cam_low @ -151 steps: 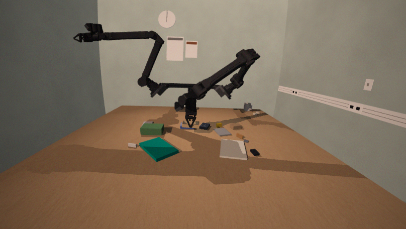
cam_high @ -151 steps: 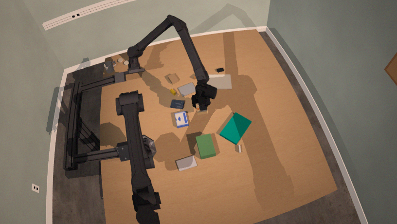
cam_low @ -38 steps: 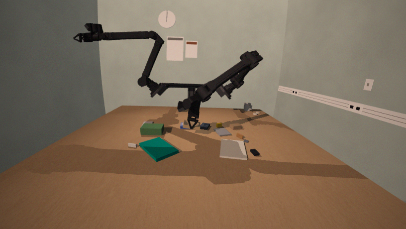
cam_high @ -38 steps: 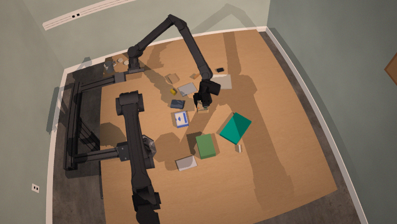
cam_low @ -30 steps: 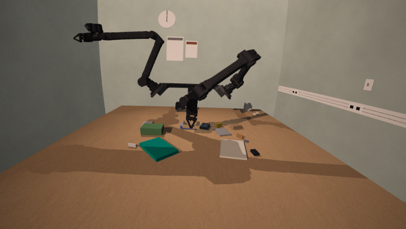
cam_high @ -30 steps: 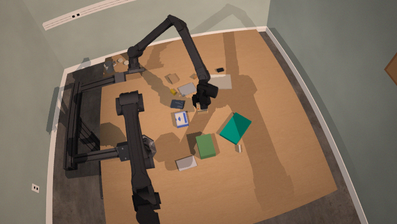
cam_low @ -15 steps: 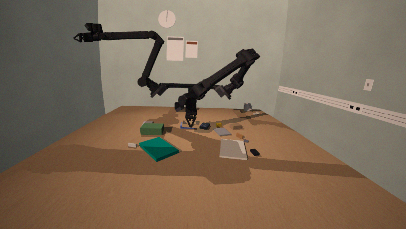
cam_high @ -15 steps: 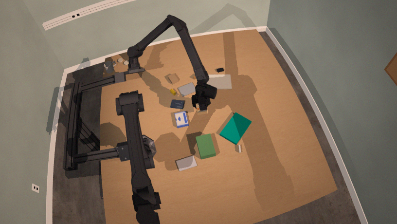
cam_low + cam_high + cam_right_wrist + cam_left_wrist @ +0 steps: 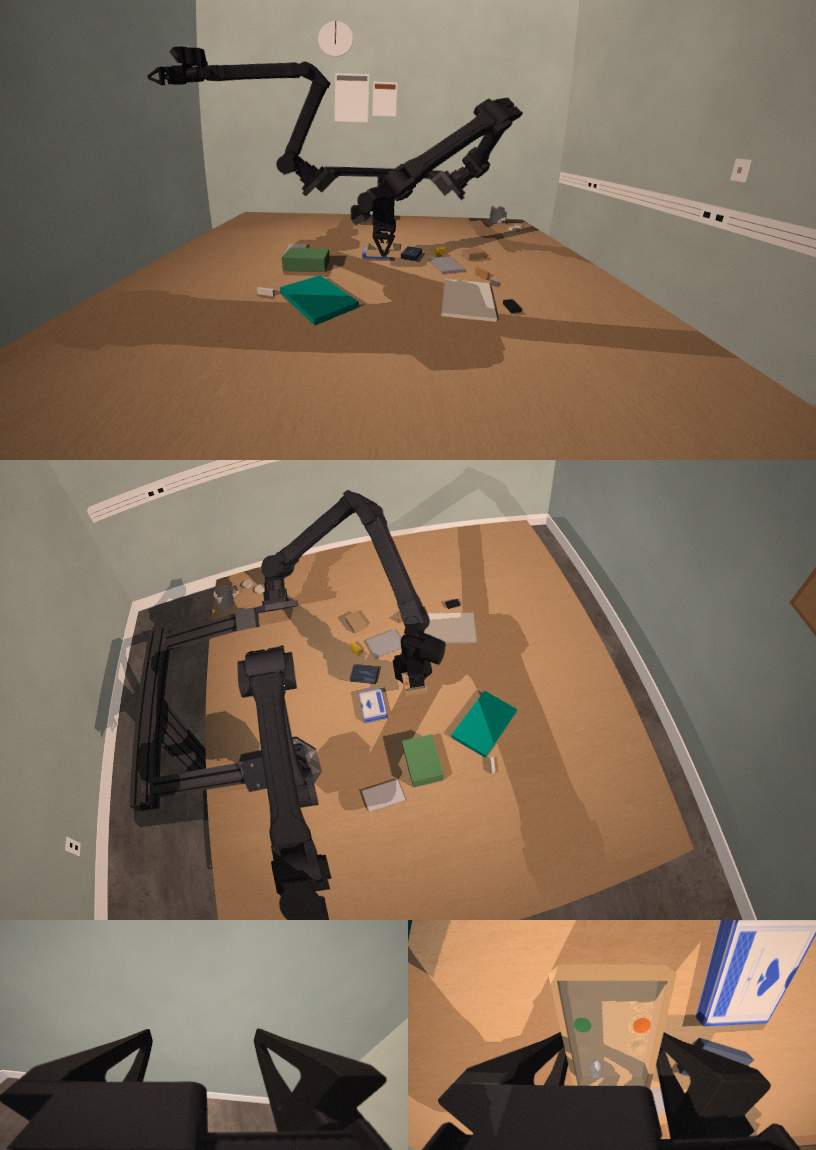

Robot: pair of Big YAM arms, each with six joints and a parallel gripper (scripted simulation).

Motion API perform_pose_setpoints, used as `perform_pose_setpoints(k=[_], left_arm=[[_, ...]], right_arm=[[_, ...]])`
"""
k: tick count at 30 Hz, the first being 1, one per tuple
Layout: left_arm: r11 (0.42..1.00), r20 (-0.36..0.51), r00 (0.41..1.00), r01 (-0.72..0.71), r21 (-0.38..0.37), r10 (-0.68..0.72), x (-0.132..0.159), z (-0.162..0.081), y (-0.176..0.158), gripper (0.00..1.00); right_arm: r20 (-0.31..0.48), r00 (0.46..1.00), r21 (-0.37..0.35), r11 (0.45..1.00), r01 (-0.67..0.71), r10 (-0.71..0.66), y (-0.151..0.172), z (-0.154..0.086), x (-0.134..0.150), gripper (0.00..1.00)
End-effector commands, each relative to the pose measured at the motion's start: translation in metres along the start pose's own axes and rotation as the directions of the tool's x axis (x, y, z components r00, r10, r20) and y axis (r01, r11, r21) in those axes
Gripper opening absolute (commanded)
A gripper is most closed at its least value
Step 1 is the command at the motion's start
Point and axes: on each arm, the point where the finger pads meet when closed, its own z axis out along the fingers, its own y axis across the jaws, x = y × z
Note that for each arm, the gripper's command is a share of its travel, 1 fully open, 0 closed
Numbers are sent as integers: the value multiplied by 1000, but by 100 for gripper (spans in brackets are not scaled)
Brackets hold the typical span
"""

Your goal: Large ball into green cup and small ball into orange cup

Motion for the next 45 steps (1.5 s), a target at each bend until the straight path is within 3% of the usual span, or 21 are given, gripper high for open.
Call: perform_pose_setpoints(k=[1,8,9,13,26,31,33,38,39,43,45], left_arm=[[1000,-15,1000,12,-27,-12,-15,-12,9,69],[998,3,1000,31,-63,-31,-10,-28,27,69],[999,9,1000,-8,-44,8,-8,-22,13,69],[1000,14,1000,4,-18,-4,0,-14,13,69],[1000,45,999,11,-19,-10,5,-8,15,69],[998,32,999,27,-49,-25,-10,-19,24,69],[1000,17,1000,20,-5,-20,-9,-8,13,69],[998,26,999,22,-55,-20,-13,-23,24,69],[999,22,1000,18,-27,-18,-8,-20,21,69],[1000,39,999,-1,-31,2,-1,-14,14,69],[1000,6,1000,12,-28,-11,-14,-15,13,69]], right_arm=[[12,1000,2,1000,10,-10,-1,-7,-8,100],[12,1000,2,1000,10,-10,-1,-7,-8,100],[12,1000,2,1000,10,-10,-1,-7,-8,100],[12,1000,2,1000,10,-10,-1,-7,-8,100],[12,1000,2,1000,10,-10,-1,-7,-8,100],[12,1000,2,1000,10,-10,-1,-7,-8,100],[12,1000,2,1000,10,-10,-1,-7,-8,100],[12,1000,2,1000,10,-10,-1,-7,-8,100],[12,1000,2,1000,10,-10,-1,-7,-8,100],[12,1000,2,1000,10,-10,-1,-7,-8,100],[12,1000,2,1000,10,-10,-1,-7,-8,100]])
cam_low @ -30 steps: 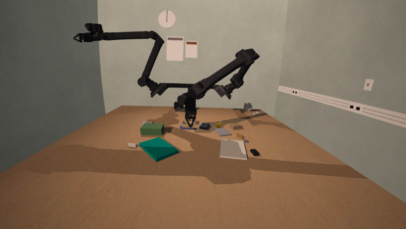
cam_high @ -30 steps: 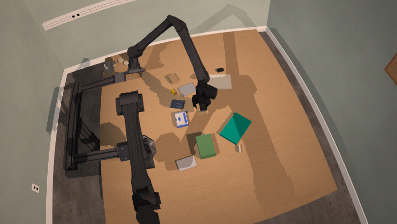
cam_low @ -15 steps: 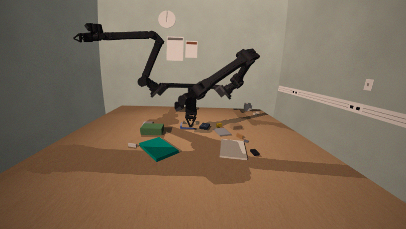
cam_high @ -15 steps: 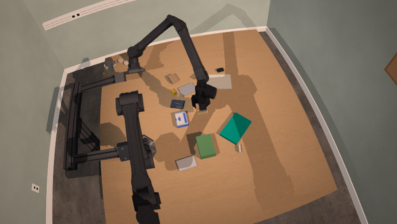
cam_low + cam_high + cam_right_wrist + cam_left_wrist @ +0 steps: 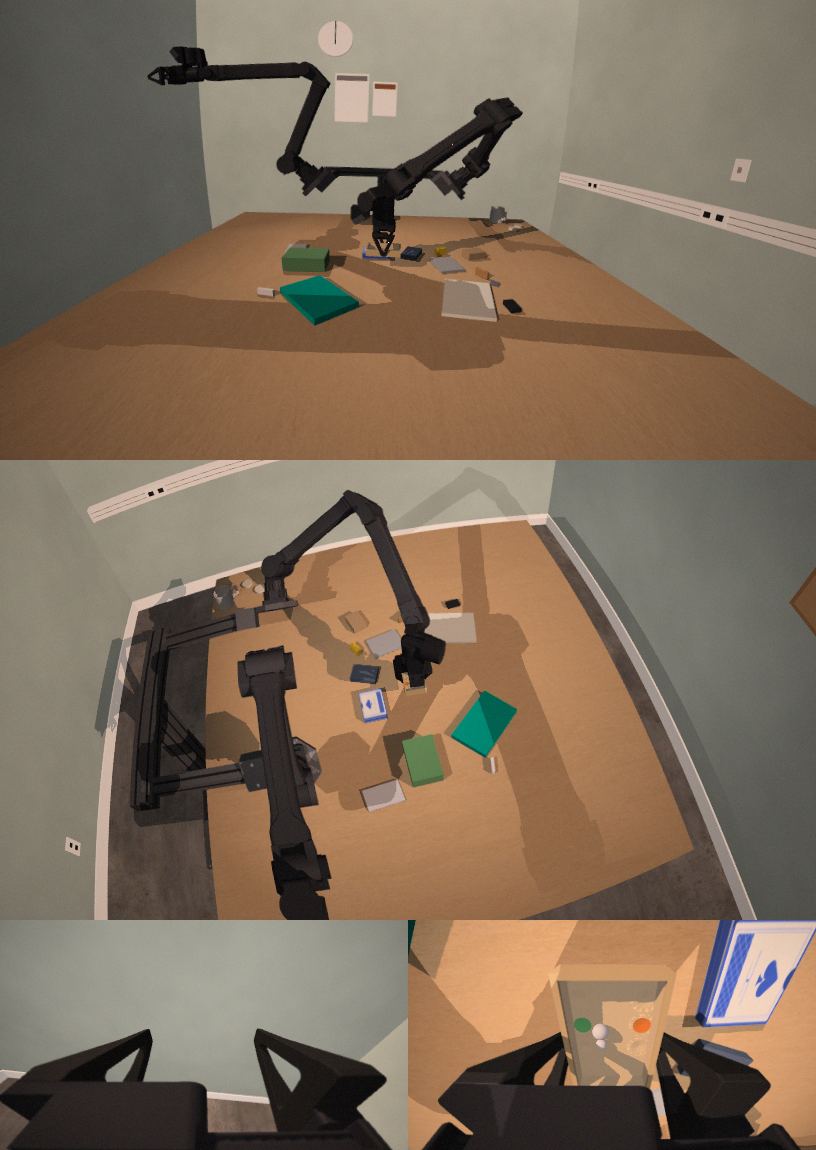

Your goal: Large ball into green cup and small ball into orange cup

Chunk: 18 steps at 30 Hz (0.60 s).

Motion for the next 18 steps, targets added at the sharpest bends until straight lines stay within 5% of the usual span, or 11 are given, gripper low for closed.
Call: perform_pose_setpoints(k=[1,18], left_arm=[[999,16,999,31,-11,-31,-5,-13,19,69],[997,11,1000,-10,-71,11,-5,-21,12,69]], right_arm=[[12,1000,2,1000,10,-10,-1,-7,-8,100],[12,1000,2,1000,10,-10,-1,-7,-8,100]])
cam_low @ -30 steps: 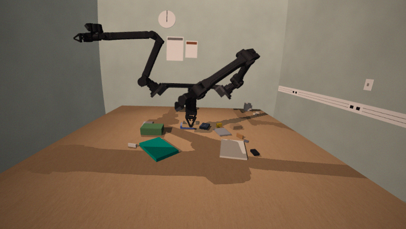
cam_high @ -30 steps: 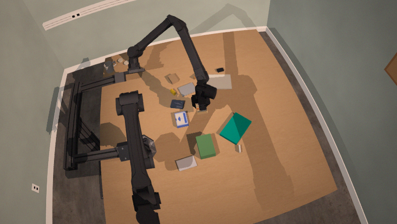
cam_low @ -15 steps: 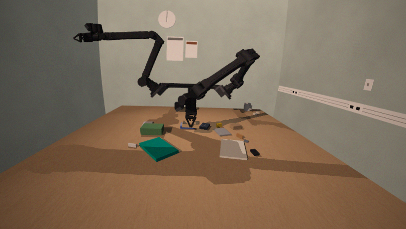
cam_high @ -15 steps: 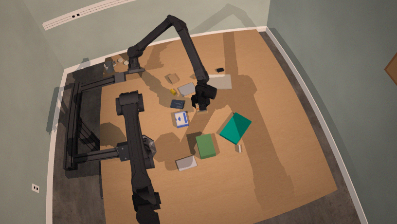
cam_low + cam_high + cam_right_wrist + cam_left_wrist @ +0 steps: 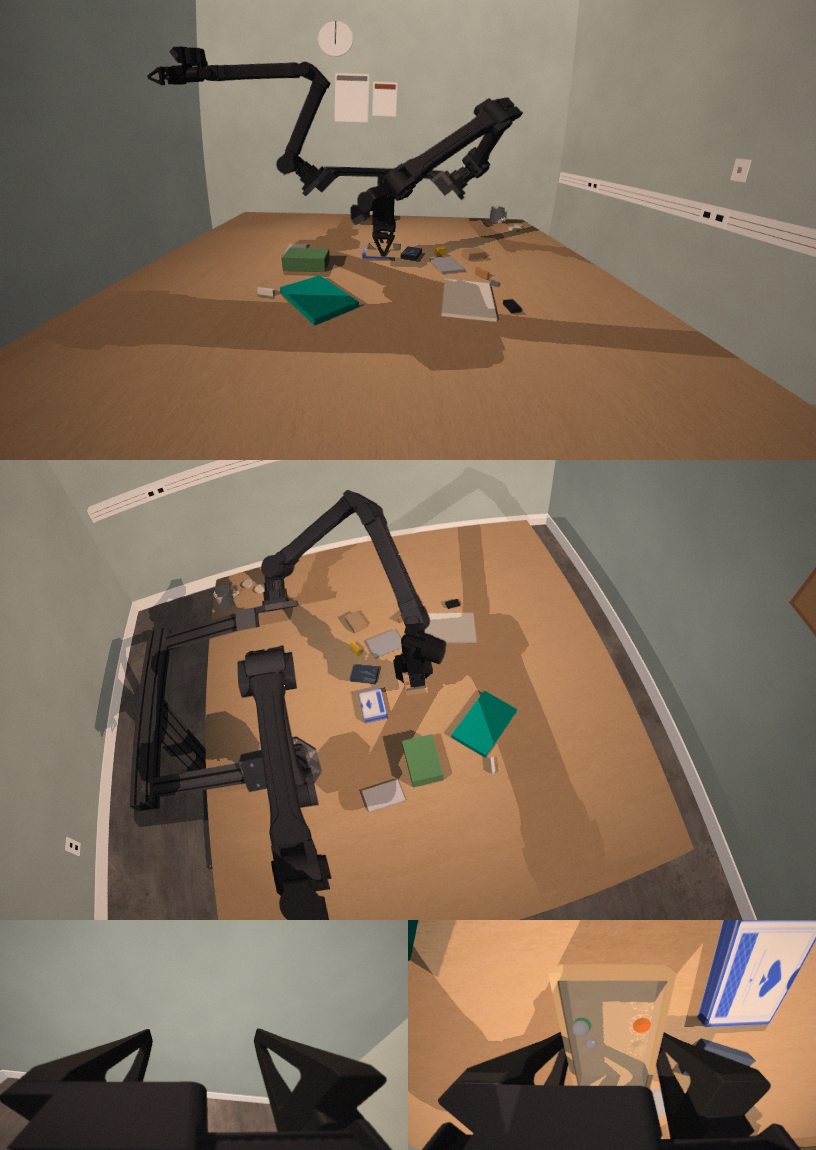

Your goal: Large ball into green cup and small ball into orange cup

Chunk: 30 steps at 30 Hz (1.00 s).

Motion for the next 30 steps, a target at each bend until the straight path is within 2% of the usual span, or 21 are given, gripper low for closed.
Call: perform_pose_setpoints(k=[1,3,4,5,6,8,9,11,17,19,21,30], left_arm=[[996,16,1000,-16,-82,17,-6,-20,10,69],[999,8,1000,-11,-45,11,-7,-17,6,69],[999,21,1000,17,-48,-16,-11,-22,17,69],[1000,-1,1000,10,-15,-10,-15,-11,6,69],[998,32,999,4,-60,-2,-10,-25,21,69],[1000,13,1000,17,-10,-17,-9,-11,12,69],[998,21,1000,8,-65,-7,-12,-22,21,69],[999,13,1000,14,-40,-13,-11,-20,16,69],[999,22,1000,12,-33,-11,-8,-20,19,69],[998,20,1000,15,-59,-14,-13,-20,21,69],[999,10,1000,8,-43,-8,-12,-18,16,69],[998,23,1000,8,-54,-6,-12,-22,21,69]], right_arm=[[12,1000,2,1000,10,-10,-1,-7,-8,100],[12,1000,2,1000,10,-10,-1,-7,-8,100],[12,1000,2,1000,10,-10,-1,-7,-8,100],[12,1000,2,1000,10,-10,-1,-7,-8,100],[12,1000,2,1000,10,-10,-1,-7,-8,100],[12,1000,2,1000,10,-10,-1,-7,-8,100],[12,1000,2,1000,10,-10,-1,-7,-8,100],[12,1000,2,1000,10,-10,-1,-7,-8,100],[12,1000,2,1000,10,-10,-1,-7,-8,100],[12,1000,2,1000,10,-10,-1,-7,-8,100],[12,1000,2,1000,10,-10,-1,-7,-8,100],[12,1000,2,1000,10,-10,-1,-7,-8,100]])
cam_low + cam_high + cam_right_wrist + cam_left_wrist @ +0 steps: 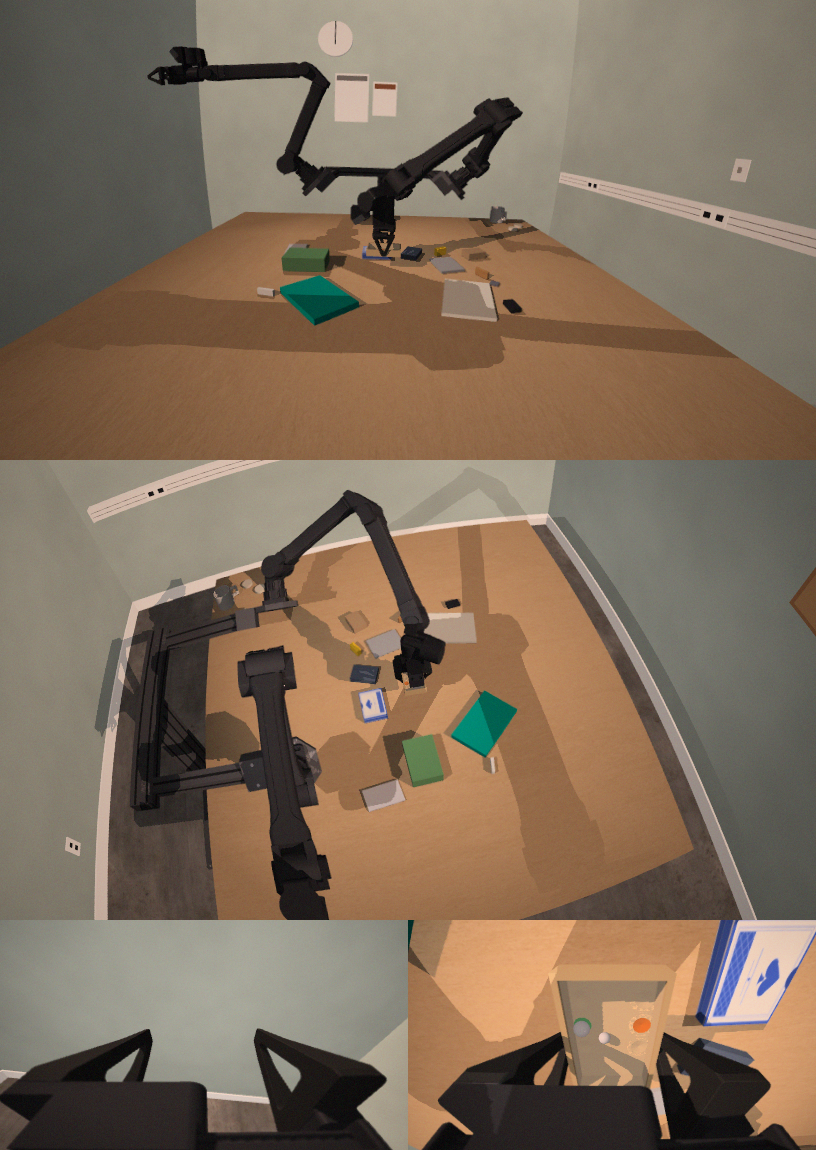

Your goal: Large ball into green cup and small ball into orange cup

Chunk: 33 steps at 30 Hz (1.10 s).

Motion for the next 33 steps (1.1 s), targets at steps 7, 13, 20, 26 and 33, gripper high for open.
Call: perform_pose_setpoints(k=[7,13,20,26,33], left_arm=[[999,31,999,21,-47,-20,-8,-22,26,69],[998,42,999,25,-52,-23,-7,-22,28,69],[998,38,999,31,-48,-29,-5,-21,26,69],[999,19,1000,22,-36,-22,-9,-19,20,69],[999,13,1000,10,-35,-9,-12,-17,16,69]], right_arm=[[12,1000,2,1000,10,-10,-1,-7,-8,100],[12,1000,2,1000,10,-10,-1,-7,-8,100],[12,1000,2,1000,10,-10,-1,-7,-8,100],[12,1000,2,1000,10,-10,-1,-7,-8,100],[12,1000,2,1000,10,-10,-1,-7,-8,100]])
